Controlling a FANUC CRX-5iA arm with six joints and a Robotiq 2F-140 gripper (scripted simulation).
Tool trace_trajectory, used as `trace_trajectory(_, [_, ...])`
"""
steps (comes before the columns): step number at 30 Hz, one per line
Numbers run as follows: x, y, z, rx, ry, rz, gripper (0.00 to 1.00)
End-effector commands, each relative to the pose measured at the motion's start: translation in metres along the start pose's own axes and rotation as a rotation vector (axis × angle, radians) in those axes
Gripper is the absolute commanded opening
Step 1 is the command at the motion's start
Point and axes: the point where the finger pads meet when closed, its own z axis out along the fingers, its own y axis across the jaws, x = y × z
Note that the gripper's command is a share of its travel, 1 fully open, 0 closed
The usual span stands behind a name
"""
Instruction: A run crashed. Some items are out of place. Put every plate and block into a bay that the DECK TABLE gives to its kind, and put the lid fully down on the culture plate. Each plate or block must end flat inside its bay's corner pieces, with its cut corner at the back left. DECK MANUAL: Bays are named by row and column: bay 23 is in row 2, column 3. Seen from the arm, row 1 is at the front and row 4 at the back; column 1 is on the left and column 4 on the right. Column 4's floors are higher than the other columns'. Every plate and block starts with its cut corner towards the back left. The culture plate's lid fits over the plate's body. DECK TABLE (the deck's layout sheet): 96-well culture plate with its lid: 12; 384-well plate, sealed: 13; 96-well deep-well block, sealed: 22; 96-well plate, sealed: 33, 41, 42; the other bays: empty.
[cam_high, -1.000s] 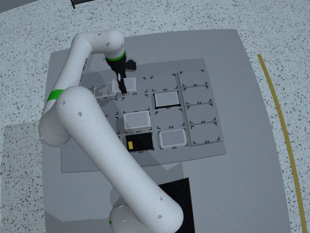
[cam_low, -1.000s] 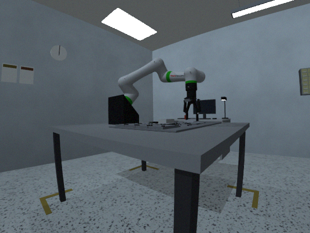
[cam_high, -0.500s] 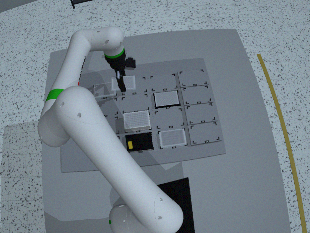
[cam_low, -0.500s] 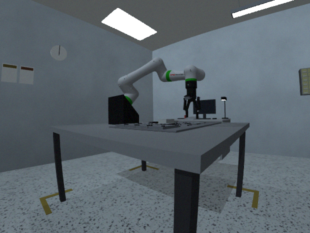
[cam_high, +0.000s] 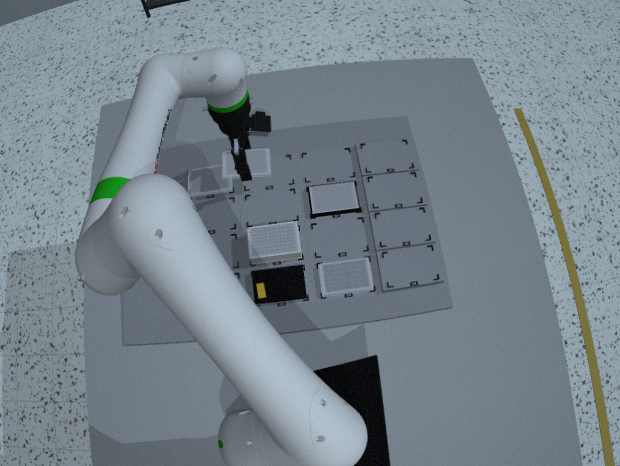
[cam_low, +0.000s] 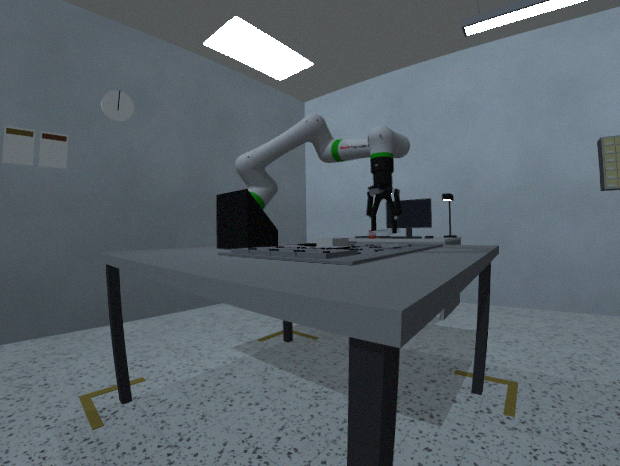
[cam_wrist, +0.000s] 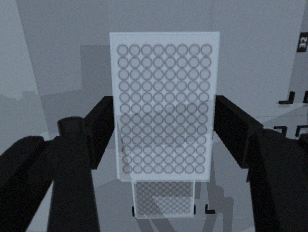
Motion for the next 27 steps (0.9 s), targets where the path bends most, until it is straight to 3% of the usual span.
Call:
trace_trajectory(1, [0.0, -0.001, -0.006, 0.002, 0.001, 0.0, 0.1])
trace_trajectory(13, [0.0, -0.001, -0.012, 0.002, 0.001, 0.0, 0.1])
trace_trajectory(27, [0.037, -0.002, -0.012, 0.002, 0.001, -0.032, 0.1])
